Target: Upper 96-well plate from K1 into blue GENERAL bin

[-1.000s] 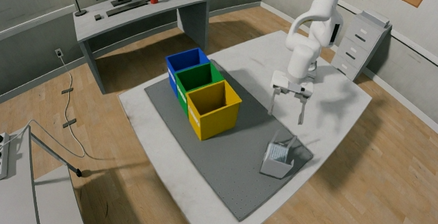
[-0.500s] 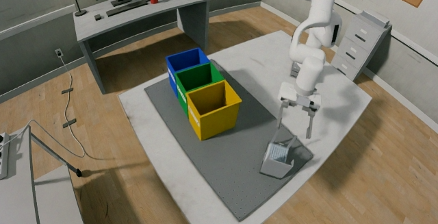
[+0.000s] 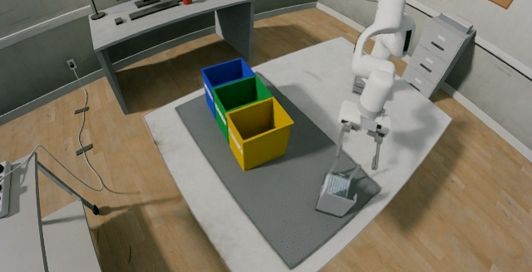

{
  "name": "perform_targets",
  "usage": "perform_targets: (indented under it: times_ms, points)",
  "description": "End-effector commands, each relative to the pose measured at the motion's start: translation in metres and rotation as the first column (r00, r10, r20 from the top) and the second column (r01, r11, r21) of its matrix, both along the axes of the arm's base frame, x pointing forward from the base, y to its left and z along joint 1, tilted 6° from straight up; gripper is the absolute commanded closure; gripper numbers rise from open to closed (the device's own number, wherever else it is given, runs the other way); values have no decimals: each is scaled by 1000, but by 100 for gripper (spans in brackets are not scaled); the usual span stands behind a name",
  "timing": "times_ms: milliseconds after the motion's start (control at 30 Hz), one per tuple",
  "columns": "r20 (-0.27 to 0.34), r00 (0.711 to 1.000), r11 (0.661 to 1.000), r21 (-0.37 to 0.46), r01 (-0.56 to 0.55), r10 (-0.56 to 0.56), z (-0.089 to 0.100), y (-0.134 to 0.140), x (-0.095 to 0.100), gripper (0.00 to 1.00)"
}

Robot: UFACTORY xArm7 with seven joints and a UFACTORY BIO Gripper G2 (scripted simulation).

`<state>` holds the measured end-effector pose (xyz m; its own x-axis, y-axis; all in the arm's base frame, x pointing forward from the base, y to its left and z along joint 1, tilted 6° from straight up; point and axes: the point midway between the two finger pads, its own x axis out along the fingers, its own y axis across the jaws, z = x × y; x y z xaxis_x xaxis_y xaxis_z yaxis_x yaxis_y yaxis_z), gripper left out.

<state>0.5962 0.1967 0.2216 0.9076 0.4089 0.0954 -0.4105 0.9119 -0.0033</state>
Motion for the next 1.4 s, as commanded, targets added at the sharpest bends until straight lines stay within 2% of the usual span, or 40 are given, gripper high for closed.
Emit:
perform_targets:
  times_ms: [0,1367]
  points:
    - [3,1000,1000,0,0,0,-2,0,1,63]
    - [3,1000,1000,0,0,0,-63,3,6,63]
